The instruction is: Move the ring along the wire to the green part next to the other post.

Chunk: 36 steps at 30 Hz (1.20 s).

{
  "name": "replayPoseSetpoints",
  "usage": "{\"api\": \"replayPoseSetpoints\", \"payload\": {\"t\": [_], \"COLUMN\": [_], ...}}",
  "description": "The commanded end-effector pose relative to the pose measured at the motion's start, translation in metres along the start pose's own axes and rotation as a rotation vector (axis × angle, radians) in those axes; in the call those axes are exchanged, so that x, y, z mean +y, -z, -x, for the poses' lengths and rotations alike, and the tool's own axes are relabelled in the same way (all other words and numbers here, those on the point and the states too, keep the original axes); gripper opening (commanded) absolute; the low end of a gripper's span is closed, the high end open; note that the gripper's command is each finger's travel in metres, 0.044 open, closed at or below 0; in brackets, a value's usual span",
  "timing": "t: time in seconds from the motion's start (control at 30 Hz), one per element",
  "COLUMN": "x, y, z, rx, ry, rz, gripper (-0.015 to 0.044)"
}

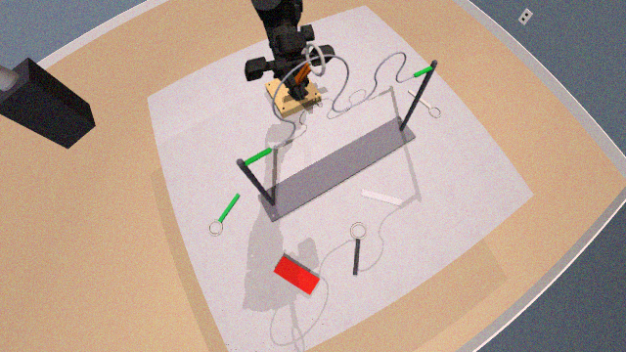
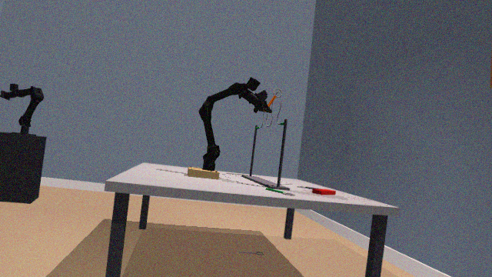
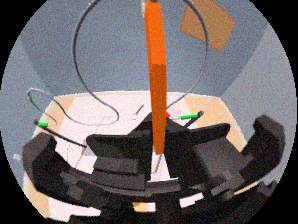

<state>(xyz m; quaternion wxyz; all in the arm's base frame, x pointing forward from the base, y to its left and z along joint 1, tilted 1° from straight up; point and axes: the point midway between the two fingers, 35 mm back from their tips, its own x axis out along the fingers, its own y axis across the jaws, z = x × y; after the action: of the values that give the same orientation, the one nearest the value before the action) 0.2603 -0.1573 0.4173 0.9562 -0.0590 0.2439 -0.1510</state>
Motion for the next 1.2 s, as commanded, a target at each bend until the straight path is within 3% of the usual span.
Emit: {"api": "replayPoseSetpoints", "payload": {"t": [0.0, 1.17], "x": [-0.001, -0.014], "y": [-0.001, -0.004], "z": [0.002, 0.002], "rx": [-0.011, -0.063], "ry": [0.026, 0.243], "rz": [0.048, 0.423], "gripper": [-0.0150, -0.0150]}}
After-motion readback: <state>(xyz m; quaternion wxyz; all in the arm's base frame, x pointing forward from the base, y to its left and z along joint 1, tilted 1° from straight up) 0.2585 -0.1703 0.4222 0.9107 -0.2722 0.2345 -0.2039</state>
